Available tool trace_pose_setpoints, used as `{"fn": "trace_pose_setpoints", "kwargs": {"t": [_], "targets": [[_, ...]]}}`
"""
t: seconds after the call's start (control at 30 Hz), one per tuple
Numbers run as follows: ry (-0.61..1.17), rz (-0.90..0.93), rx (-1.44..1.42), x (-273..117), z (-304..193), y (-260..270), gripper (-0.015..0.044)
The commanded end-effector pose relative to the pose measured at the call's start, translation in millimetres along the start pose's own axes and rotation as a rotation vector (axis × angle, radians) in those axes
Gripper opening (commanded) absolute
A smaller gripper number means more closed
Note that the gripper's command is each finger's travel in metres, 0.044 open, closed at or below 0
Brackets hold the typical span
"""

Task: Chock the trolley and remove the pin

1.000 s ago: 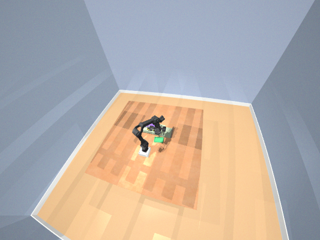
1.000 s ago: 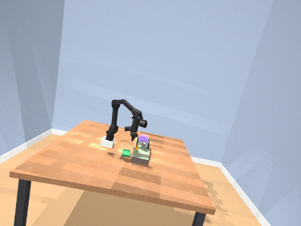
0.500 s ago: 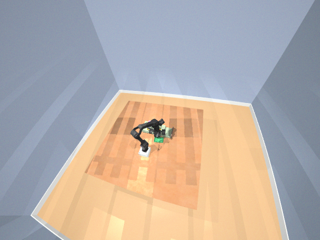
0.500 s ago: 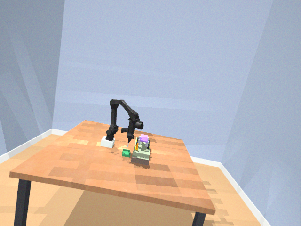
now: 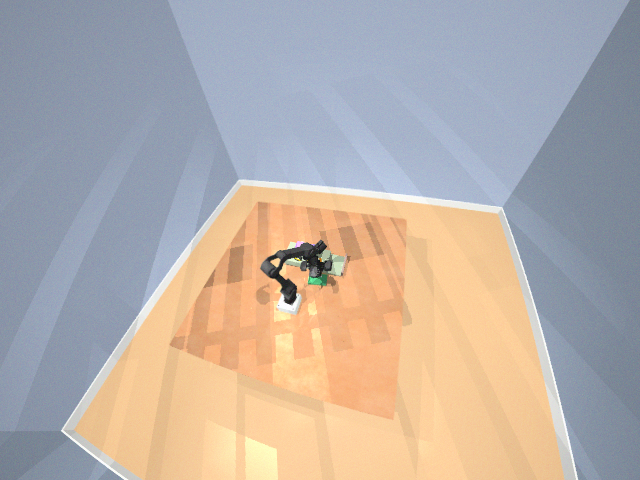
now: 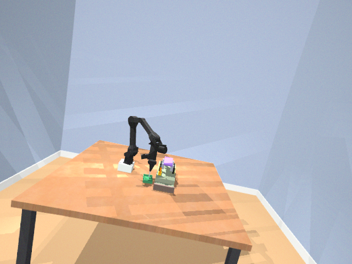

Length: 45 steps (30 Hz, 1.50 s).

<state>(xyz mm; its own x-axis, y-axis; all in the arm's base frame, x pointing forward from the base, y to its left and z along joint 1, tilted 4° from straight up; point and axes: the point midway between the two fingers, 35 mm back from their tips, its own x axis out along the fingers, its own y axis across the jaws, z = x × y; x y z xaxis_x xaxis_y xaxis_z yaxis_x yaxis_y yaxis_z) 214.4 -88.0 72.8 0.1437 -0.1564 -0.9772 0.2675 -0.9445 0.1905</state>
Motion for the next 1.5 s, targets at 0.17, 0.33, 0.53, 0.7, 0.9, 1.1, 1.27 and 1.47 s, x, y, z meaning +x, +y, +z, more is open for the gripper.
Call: {"fn": "trace_pose_setpoints", "kwargs": {"t": [0.17, 0.33, 0.53, 0.7, 0.9, 1.1, 1.27, 1.47], "targets": [[-0.014, 0.008, -0.004, 30, 4, 9, 0.0], [-0.014, 0.008, -0.004, 33, 5, 9, 0.0026], [-0.014, 0.007, -0.004, 33, 4, 6, 0.0184], [-0.014, 0.007, -0.004, 33, 3, 3, 0.019], [-0.013, 0.007, -0.004, 33, 2, -2, 0.019], [-0.013, 0.006, -0.004, 34, 1, -6, 0.019], [-0.013, 0.006, -0.004, 35, 0, -10, 0.019], [-0.013, 0.006, -0.004, 36, 0, -14, 0.019]]}}
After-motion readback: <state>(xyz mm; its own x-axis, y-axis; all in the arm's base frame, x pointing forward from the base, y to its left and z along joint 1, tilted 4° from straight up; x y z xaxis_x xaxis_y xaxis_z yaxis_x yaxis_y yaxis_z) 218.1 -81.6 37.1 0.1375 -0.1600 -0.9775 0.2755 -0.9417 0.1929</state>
